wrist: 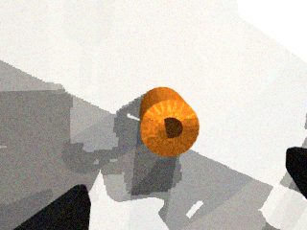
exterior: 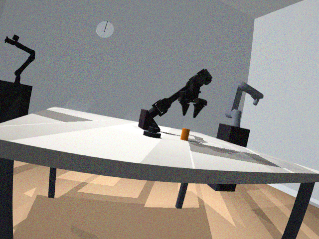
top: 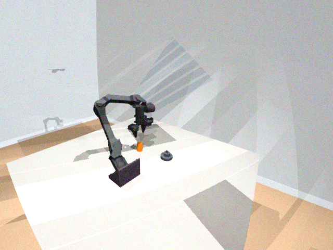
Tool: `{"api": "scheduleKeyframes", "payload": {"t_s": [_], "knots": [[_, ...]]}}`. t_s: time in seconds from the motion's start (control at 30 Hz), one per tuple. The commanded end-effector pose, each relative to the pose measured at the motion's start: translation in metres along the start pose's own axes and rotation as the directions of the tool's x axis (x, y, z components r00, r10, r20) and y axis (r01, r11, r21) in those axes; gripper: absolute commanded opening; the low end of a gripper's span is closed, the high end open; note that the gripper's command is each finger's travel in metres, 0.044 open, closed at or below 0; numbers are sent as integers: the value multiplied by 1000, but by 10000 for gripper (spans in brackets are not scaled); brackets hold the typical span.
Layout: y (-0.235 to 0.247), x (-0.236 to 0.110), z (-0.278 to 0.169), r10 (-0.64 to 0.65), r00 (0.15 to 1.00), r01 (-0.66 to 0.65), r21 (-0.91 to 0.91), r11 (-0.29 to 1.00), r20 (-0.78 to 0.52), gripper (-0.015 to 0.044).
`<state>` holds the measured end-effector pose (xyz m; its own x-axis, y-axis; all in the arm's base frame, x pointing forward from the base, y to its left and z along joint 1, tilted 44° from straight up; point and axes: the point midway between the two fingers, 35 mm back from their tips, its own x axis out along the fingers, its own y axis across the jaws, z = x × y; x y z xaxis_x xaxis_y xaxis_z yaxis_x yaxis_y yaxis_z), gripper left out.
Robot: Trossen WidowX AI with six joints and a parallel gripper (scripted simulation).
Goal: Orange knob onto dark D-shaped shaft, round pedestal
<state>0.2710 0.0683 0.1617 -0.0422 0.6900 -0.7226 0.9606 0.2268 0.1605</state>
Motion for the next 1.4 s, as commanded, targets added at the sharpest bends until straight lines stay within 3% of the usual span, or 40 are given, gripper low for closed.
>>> {"api": "scheduleKeyframes", "payload": {"t_s": [0.0, 0.17, 0.3, 0.8, 0.97, 1.37], "knots": [[1, 0, -1, 4, 1000, -5, -569, 822, -3, 440], [2, 0, -1, 4, 1000, -5, -892, 453, -3, 440], [2, 0, 0, 4, 1000, -4, -973, 232, -3, 440], [2, 0, 0, 4, 1000, -4, -975, 222, -3, 440], [2, 33, 0, 5, 1000, -5, -975, 221, -4, 440], [2, 52, 0, 5, 1000, -5, -975, 221, -4, 440]]}}
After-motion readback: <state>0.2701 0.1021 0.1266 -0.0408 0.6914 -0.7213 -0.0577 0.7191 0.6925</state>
